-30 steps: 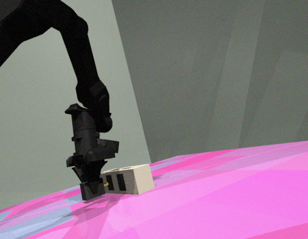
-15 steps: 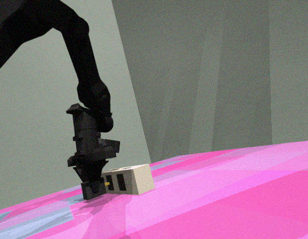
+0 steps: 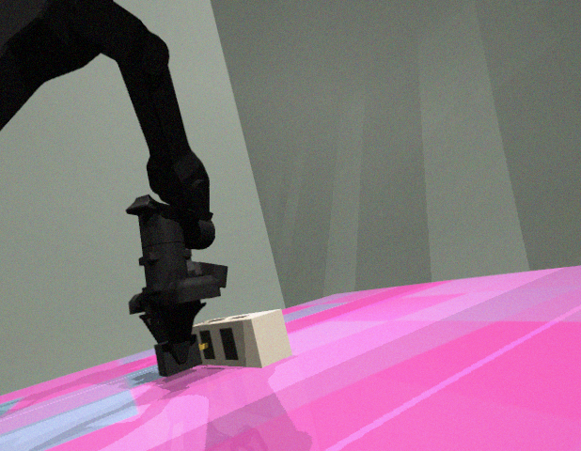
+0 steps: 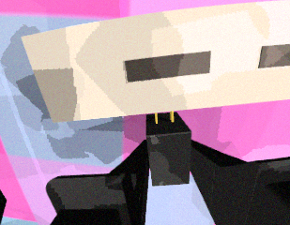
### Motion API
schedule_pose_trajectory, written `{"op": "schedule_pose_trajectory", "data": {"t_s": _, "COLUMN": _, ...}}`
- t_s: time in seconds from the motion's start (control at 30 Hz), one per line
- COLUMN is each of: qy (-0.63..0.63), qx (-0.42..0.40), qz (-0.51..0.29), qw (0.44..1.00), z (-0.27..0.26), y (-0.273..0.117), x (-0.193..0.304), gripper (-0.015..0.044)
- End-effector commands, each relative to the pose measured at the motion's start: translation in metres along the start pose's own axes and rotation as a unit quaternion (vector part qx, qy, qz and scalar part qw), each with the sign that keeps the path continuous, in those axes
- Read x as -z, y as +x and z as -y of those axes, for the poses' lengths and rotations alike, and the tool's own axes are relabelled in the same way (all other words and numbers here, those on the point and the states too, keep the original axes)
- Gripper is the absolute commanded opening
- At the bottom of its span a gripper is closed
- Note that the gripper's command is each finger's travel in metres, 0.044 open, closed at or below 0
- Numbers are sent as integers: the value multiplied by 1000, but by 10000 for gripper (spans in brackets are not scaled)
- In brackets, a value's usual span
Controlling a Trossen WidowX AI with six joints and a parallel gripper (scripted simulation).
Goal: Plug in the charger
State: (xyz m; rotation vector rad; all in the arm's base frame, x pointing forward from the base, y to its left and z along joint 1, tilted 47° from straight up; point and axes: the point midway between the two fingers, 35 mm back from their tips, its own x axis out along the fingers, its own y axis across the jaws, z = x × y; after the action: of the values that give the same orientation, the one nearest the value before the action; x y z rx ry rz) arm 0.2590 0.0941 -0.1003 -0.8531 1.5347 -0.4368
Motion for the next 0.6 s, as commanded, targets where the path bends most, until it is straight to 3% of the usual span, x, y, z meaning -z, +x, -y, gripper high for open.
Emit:
{"op": "schedule_pose_trajectory", "data": {"t_s": 0.0, "qy": -3, "qx": 3, "qz": 1, "qw": 1000, "z": 1, "y": 0, "x": 0, "gripper": 0}}
{"op": "schedule_pose_trajectory", "data": {"t_s": 0.57, "qy": -3, "qx": 3, "qz": 1, "qw": 1000, "z": 1, "y": 0, "x": -3, "gripper": 0}}
